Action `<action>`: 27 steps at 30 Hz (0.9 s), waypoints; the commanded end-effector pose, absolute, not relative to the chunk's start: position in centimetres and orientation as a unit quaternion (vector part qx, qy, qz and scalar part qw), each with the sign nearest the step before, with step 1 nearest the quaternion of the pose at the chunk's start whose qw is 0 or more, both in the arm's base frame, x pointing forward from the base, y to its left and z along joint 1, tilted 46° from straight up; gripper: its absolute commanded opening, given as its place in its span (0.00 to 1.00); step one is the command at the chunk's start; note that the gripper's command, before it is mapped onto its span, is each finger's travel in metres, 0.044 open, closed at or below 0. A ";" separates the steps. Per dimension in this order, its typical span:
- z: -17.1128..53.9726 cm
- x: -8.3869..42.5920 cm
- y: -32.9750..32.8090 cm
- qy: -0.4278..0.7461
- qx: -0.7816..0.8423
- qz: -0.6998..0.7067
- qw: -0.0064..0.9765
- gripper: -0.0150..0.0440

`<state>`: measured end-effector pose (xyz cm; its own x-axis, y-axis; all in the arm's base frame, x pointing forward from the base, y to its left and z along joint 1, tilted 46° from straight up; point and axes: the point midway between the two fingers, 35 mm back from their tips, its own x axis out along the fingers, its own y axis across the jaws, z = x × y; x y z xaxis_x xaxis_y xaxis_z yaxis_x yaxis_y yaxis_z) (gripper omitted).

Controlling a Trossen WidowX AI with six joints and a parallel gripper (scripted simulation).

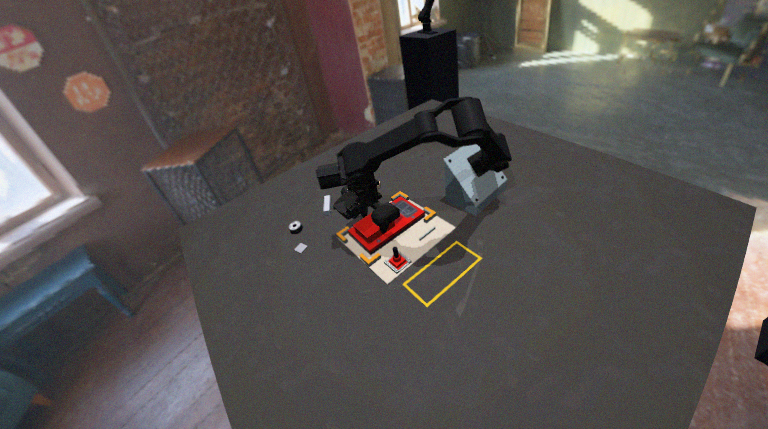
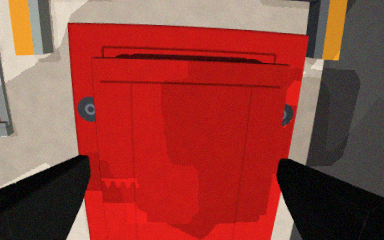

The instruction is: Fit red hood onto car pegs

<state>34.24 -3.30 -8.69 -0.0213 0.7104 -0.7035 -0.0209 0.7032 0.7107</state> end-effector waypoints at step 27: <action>-3.7 34.6 -8.5 0.660 0.257 0.283 0.647 1.00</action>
